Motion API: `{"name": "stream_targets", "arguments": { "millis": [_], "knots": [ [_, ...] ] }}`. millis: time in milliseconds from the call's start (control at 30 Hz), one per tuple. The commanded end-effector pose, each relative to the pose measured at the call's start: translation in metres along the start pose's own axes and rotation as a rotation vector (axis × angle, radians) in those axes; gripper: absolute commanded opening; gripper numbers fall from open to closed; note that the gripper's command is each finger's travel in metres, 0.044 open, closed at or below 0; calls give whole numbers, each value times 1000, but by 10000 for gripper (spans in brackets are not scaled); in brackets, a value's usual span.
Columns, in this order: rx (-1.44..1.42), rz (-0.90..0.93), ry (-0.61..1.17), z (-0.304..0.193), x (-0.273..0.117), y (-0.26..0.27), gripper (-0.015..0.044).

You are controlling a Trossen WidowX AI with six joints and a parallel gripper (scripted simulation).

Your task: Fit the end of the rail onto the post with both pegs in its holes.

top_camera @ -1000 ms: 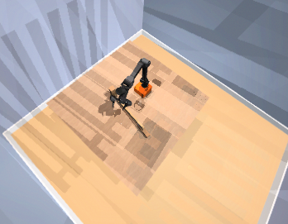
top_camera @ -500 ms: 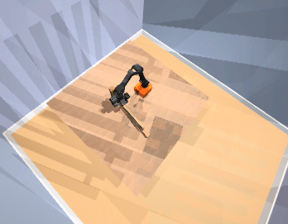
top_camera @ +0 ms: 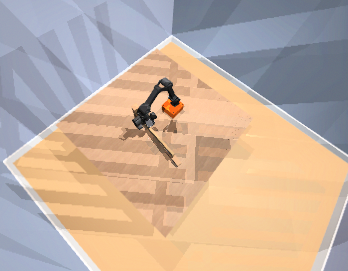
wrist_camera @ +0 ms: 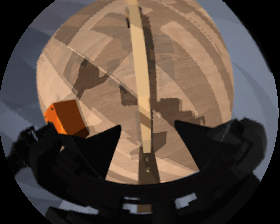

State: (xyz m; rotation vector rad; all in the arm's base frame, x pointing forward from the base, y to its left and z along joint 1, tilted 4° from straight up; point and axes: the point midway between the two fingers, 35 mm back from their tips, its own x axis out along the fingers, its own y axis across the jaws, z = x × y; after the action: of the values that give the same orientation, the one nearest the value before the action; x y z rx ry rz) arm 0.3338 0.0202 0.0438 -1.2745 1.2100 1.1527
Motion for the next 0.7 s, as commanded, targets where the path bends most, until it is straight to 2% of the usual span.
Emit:
{"name": "stream_targets", "arguments": {
  "millis": [0,667],
  "knots": [
    [-6,9,7,-1,9,1,440],
    [-6,9,7,-1,41,2,440]
  ]
}}
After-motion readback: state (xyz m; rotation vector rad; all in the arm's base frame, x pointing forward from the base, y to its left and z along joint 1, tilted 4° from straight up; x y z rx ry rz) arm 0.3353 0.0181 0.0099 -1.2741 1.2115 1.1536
